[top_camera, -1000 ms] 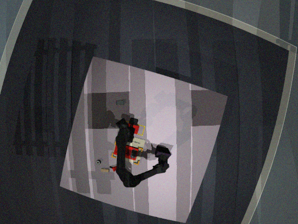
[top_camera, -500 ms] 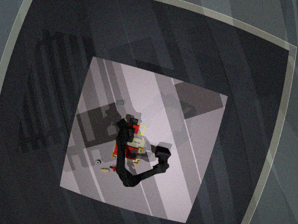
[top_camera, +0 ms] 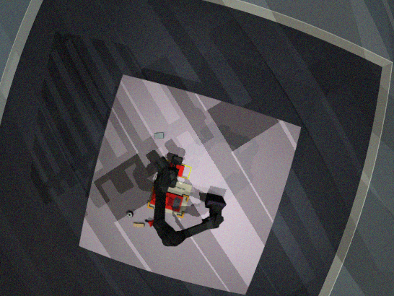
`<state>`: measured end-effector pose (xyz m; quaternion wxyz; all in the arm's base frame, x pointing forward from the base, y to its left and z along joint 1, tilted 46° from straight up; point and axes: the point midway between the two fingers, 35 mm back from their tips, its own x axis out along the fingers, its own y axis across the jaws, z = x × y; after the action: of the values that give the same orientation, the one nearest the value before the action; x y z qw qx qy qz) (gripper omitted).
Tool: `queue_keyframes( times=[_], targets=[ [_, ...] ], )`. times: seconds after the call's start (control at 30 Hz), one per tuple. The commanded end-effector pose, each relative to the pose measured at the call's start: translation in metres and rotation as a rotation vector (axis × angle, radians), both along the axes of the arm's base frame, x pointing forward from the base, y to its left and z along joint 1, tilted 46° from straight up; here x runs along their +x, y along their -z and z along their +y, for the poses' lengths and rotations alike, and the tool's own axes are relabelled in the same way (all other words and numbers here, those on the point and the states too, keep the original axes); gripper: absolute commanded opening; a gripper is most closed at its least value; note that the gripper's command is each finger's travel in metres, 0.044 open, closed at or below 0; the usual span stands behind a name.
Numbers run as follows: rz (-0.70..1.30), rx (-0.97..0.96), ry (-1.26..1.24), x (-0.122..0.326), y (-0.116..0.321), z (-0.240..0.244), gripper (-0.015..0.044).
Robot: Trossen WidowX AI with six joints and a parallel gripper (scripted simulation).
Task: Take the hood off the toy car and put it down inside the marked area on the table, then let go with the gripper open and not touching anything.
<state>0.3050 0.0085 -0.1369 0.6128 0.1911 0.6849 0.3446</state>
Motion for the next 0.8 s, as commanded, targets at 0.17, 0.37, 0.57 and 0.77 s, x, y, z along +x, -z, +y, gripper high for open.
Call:
queue_keyframes(
  times=[0.17, 0.37, 0.57, 0.77],
  targets=[
    [0.000, 0.005, 0.006, -0.0006, 0.0031, 0.0036, 0.0000],
    [0.000, 0.000, 0.000, -0.0007, 0.0024, 0.0025, 0.0131],
    [0.000, 0.000, 0.000, -0.0007, 0.0024, 0.0025, 0.0289],
    [0.000, 0.000, 0.000, -0.0001, 0.0011, 0.0011, 0.0440]
  ],
)
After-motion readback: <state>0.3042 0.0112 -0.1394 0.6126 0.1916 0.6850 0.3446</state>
